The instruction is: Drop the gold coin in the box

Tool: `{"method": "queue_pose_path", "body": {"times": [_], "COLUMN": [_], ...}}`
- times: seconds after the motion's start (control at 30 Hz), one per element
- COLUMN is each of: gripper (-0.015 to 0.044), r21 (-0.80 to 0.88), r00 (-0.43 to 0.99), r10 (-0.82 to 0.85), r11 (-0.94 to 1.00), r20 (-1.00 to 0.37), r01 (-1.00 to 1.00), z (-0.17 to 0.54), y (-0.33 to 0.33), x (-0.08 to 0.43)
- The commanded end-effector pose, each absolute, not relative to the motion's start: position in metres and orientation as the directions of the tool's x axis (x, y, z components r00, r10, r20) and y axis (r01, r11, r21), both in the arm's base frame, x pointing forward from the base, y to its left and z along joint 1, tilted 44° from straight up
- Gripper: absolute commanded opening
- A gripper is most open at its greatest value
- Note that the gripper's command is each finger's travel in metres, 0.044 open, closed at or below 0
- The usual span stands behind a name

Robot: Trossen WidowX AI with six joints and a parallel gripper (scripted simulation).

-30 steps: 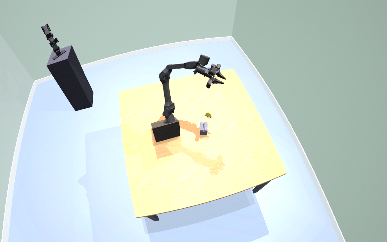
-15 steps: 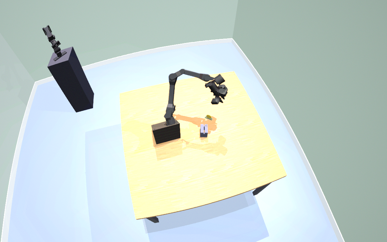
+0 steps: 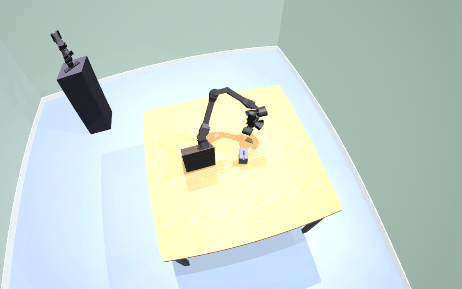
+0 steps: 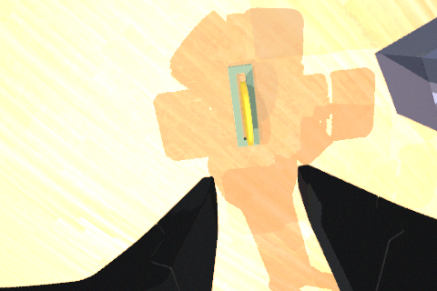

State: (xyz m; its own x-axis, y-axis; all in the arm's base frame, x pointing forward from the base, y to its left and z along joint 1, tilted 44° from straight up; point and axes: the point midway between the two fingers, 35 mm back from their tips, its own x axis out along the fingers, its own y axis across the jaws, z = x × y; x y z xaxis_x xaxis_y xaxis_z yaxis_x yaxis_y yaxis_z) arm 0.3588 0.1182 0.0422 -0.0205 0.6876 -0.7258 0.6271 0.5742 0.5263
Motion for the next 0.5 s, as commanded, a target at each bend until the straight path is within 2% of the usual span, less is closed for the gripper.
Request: {"method": "queue_pose_path", "body": {"times": [0.0,0.1,0.47], "gripper": [0.0161,0.0161,0.0161], "r21": [0.523,0.524,0.524], "r00": [-0.04,-0.041,-0.041], "r10": [0.697,0.697,0.698], "r11": [0.575,0.574,0.574], "r20": [-0.716,-0.716,-0.715], "r01": [0.629,0.629,0.629], "z": [0.037,0.012,-0.001], "y": [0.124,0.14,0.152], "x": [0.355,0.355,0.355]}}
